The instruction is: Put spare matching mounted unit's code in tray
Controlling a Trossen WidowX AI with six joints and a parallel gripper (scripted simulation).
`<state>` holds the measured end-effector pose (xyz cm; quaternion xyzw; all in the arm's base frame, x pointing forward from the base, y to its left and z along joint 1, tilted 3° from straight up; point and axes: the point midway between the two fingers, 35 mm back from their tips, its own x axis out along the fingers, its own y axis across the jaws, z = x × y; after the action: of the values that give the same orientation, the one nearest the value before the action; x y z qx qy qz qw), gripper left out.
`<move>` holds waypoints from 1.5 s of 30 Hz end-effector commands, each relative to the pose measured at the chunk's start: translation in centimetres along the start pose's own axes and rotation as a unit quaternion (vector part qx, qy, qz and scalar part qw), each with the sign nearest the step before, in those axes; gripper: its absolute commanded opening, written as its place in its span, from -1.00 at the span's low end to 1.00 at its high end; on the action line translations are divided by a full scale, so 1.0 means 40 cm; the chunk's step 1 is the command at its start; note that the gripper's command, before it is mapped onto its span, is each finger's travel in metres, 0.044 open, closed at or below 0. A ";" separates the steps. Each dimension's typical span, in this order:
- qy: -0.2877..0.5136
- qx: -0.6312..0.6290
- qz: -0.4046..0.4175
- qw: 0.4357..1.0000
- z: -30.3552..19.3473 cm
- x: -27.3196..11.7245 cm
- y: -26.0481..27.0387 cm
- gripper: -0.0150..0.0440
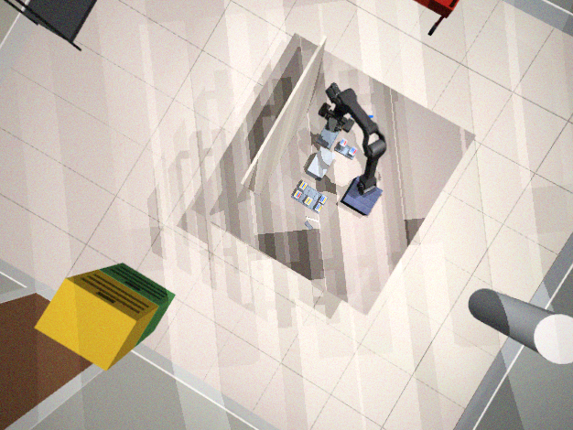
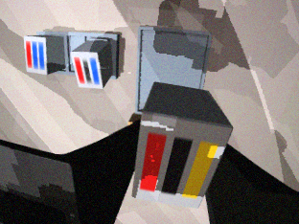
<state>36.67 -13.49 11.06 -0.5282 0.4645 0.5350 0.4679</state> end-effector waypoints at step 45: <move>0.001 -0.003 0.002 1.000 -0.009 0.122 -0.010 -0.49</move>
<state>37.22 -13.71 6.62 -0.5285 0.4644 0.5348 0.4680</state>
